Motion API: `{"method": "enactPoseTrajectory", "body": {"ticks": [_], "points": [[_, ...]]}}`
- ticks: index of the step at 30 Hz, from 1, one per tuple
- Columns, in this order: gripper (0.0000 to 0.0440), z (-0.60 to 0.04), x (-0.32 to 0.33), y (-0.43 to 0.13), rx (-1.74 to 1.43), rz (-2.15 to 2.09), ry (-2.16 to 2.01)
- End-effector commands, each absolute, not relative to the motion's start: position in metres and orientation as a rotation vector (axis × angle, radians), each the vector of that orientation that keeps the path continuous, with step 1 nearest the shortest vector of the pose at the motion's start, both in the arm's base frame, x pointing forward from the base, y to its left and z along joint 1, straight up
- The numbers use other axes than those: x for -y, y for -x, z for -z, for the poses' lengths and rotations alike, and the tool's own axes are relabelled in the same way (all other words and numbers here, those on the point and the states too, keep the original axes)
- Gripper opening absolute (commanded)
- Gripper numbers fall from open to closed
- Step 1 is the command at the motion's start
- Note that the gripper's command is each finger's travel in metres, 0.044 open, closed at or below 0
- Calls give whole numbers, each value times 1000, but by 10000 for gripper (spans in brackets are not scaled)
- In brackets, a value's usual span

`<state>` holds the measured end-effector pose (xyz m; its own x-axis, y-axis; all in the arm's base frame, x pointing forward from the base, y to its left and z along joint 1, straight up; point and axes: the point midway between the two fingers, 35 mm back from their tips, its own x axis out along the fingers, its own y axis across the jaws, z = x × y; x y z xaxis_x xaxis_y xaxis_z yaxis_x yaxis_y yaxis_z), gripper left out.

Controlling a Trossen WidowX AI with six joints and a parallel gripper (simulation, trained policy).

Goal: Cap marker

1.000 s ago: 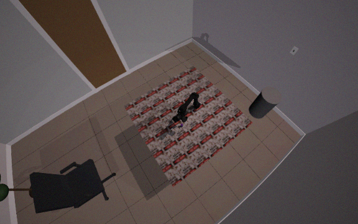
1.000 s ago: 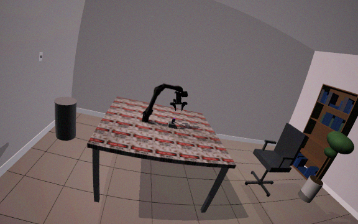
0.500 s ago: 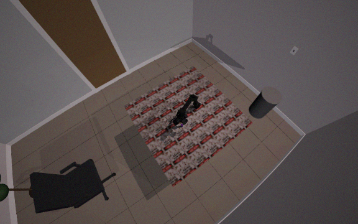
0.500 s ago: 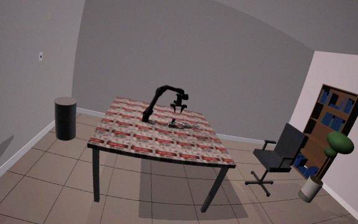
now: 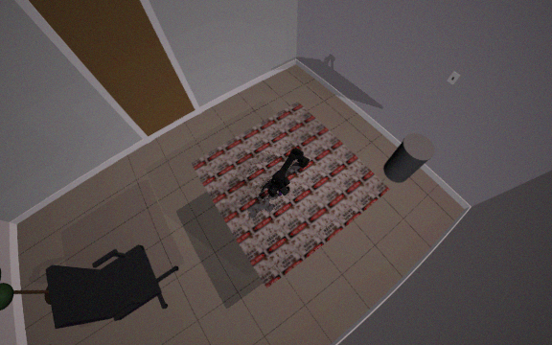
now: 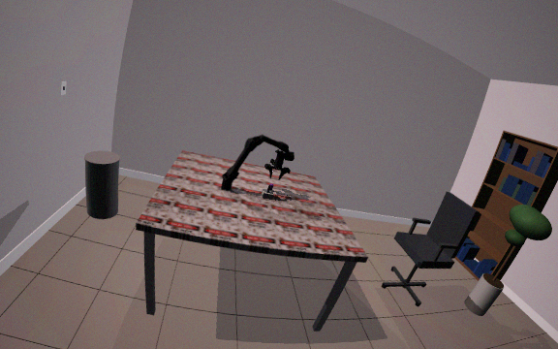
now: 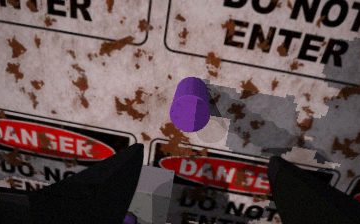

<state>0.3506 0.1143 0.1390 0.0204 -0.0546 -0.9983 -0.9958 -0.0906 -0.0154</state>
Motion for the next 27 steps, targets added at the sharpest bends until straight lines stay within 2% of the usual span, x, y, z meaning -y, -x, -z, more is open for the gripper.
{"method": "enactPoseTrajectory", "body": {"ticks": [1, 17, 27], "points": [[308, -124, -118, -350, -1205, -1287, 1302], [279, -76, -120, -345, -1206, -1435, 1281], [239, -55, -118, -341, -1183, -1496, 1330]]}}
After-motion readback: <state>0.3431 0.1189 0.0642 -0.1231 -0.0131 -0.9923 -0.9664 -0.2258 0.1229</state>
